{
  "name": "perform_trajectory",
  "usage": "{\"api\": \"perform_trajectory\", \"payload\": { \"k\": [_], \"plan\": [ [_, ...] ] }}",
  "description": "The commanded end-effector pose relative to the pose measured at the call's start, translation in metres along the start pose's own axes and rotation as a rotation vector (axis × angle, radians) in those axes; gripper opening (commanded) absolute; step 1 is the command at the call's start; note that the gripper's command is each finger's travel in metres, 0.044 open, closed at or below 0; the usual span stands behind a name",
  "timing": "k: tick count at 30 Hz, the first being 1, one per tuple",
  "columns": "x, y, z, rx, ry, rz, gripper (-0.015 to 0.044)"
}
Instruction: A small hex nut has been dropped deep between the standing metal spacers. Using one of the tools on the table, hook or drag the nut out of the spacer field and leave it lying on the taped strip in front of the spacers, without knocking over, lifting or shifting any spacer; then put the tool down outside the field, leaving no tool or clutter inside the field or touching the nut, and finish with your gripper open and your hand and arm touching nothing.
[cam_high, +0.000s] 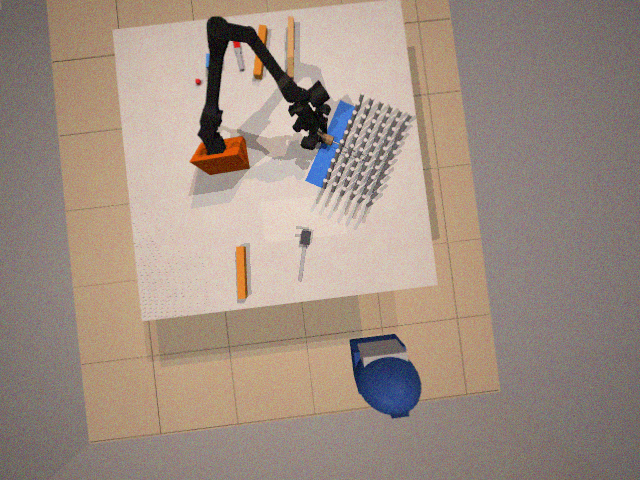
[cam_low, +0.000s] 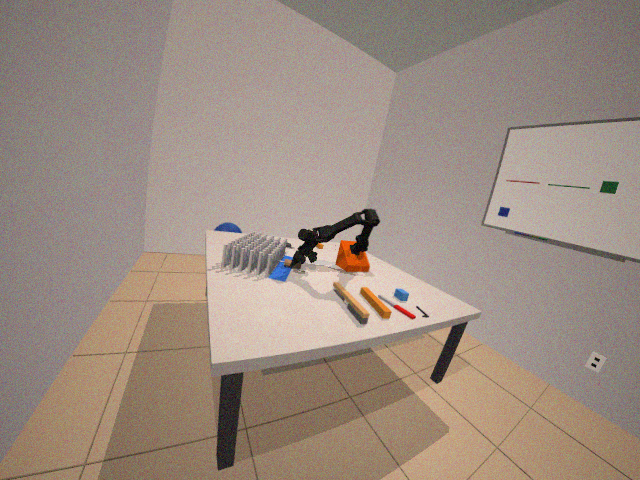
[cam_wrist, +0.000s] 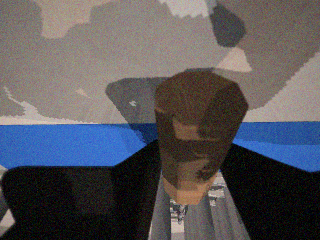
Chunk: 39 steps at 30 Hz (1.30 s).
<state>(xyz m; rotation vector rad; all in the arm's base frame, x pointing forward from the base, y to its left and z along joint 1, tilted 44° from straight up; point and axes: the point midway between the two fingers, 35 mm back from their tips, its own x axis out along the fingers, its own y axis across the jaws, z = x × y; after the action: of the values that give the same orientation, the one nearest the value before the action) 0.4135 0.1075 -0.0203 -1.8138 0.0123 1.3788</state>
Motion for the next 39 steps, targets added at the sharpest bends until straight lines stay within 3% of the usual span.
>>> {"api": "perform_trajectory", "payload": {
  "k": [1, 39],
  "plan": [
    [0.004, 0.002, 0.002, 0.008, 0.002, 0.006, 0.0000],
    [-0.007, 0.002, 0.021, 0.007, 0.001, 0.005, 0.0000]
  ]
}}
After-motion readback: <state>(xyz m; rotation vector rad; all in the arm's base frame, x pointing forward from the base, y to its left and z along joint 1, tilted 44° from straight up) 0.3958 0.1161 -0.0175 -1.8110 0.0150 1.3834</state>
